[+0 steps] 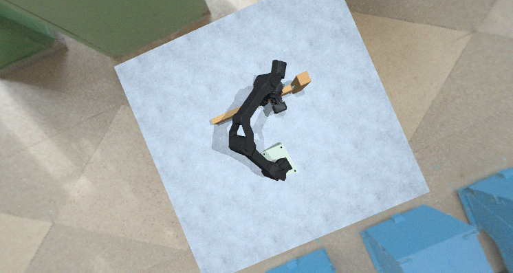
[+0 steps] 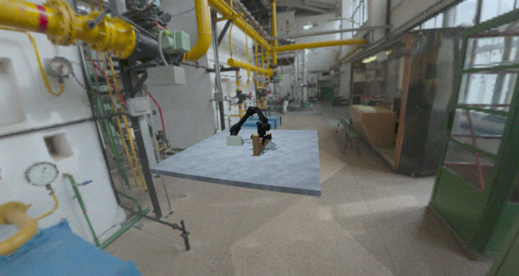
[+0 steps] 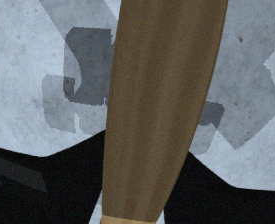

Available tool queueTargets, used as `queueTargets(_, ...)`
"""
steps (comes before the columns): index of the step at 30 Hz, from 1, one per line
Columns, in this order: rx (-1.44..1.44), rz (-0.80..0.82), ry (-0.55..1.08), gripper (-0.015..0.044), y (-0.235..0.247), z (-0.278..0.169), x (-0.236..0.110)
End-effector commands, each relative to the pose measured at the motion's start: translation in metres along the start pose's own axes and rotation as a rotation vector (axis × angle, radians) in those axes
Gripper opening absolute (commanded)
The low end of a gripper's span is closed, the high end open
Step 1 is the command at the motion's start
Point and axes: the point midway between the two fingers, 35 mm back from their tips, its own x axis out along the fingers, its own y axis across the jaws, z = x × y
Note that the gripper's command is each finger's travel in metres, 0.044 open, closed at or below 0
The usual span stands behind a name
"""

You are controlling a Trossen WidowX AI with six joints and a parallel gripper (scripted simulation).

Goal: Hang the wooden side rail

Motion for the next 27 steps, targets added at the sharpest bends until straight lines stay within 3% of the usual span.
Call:
queueTargets(1,0.001,-0.01,0.006,0.0,-0.0006,-0.0042,-0.0028)
queueTargets(27,0.001,-0.01,0.006,0.0,-0.0002,-0.0067,-0.0039)
